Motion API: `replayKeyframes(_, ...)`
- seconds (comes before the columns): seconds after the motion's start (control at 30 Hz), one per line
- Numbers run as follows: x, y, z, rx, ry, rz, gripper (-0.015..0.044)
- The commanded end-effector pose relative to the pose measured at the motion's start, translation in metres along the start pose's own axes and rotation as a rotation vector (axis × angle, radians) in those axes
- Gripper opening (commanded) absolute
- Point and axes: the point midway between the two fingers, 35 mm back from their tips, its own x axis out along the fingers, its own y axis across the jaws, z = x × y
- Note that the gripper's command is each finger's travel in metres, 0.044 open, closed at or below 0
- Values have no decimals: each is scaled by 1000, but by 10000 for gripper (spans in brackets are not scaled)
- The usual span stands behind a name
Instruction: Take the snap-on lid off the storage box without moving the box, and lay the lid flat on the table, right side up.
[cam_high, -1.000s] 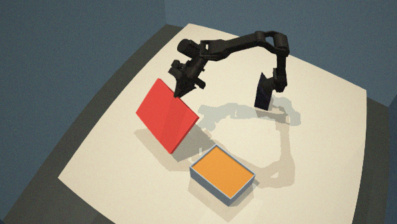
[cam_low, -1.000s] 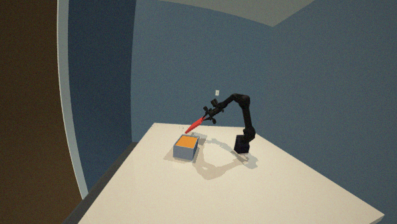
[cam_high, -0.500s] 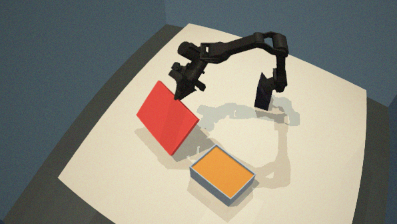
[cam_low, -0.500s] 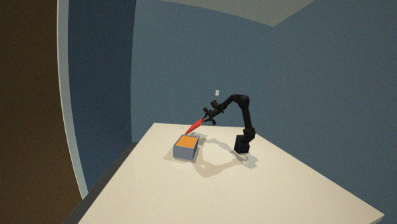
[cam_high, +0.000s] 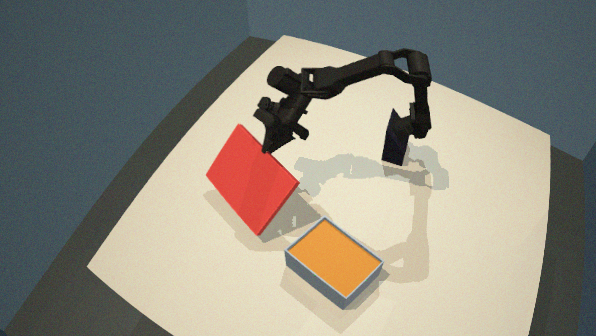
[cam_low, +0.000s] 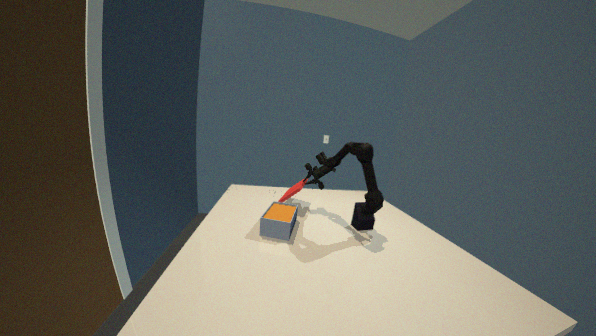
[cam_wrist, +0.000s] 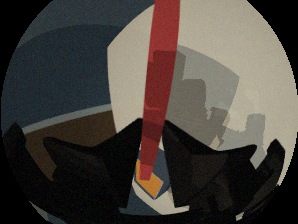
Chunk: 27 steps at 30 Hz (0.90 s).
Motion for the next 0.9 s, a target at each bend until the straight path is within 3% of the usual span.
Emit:
replayKeyframes(0.0,2,-1,0,-1,0,6,0)
replayKeyframes(0.87,15,-17,0,0,1,6,0)
